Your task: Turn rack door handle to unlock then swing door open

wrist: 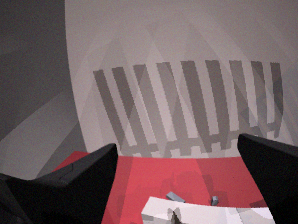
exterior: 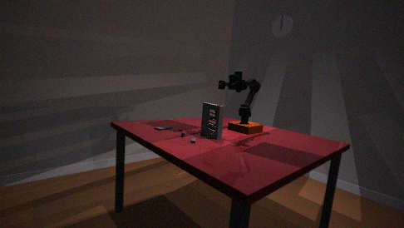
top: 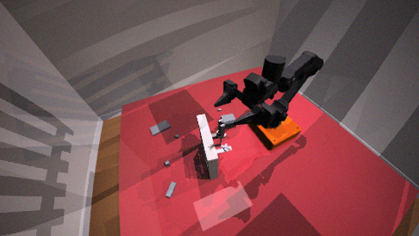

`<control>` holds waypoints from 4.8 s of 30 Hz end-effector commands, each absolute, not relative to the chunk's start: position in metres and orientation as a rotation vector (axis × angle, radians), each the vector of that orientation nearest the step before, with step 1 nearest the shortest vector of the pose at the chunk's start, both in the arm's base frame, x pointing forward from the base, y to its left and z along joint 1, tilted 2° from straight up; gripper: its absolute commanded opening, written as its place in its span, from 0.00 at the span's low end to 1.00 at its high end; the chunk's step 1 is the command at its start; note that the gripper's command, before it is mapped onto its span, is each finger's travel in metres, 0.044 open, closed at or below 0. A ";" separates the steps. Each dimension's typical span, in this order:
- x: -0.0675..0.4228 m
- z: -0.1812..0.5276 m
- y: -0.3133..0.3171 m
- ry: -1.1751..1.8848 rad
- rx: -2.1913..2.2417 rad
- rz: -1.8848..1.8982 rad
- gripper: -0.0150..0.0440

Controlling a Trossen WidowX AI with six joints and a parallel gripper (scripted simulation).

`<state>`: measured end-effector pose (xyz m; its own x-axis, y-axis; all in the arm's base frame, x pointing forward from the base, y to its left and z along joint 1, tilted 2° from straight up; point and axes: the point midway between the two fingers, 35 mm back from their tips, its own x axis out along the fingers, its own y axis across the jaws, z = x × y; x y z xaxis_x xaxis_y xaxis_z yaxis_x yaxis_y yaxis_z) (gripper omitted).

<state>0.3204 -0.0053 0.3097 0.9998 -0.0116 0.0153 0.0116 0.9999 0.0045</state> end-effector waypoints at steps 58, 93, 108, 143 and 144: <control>0.320 0.219 -0.075 1.298 0.229 -0.264 0.75; 0.305 0.184 -0.082 1.494 0.279 -0.299 0.75; 0.305 0.160 -0.082 1.494 0.279 -0.299 0.75; 0.305 0.149 -0.082 1.478 0.376 -0.391 0.29; 0.305 0.149 -0.082 1.470 0.415 -0.428 0.29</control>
